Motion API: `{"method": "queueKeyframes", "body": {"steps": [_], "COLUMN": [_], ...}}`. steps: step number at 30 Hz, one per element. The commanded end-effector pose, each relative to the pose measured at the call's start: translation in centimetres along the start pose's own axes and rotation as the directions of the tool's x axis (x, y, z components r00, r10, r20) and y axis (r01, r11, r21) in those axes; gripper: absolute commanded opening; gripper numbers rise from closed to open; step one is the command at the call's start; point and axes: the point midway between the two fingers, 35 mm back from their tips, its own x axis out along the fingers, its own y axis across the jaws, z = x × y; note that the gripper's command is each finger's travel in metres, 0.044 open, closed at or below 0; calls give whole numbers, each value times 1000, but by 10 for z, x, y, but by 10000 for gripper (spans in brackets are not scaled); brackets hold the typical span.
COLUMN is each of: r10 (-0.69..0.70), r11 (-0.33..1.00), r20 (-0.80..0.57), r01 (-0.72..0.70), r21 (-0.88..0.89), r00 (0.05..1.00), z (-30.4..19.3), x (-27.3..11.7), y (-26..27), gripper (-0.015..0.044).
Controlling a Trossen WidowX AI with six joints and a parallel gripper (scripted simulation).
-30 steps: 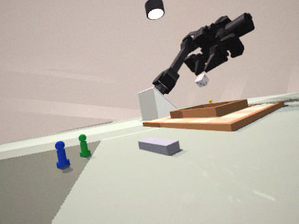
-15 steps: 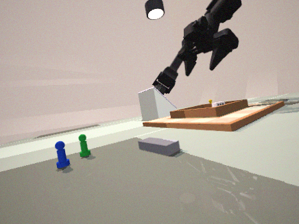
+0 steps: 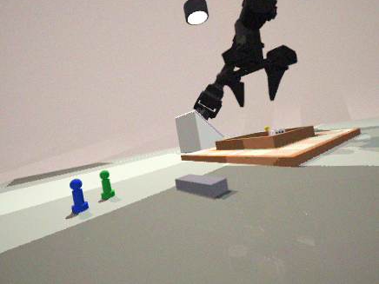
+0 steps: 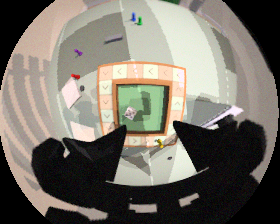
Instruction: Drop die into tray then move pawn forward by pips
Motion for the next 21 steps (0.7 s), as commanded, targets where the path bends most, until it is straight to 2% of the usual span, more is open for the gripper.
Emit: {"method": "queueKeyframes", "body": {"steps": [1,4,7,9,11,21], "r10": [12,24,31,33,34,34], "r11": [920,713,407,268,235,235], "r20": [-16,-35,-59,-71,-73,-73], "r01": [-18,-41,-67,-77,-79,-79], "r21": [-390,-700,-911,-960,-969,-969], "r00": [1000,999,998,997,997,997], "z": [-41,-74,-103,-113,-116,-113], "x": [6,12,19,22,22,23], "y": [-9,-21,-38,-45,-47,-46], "gripper": [282,204,200,200,200,200]}}
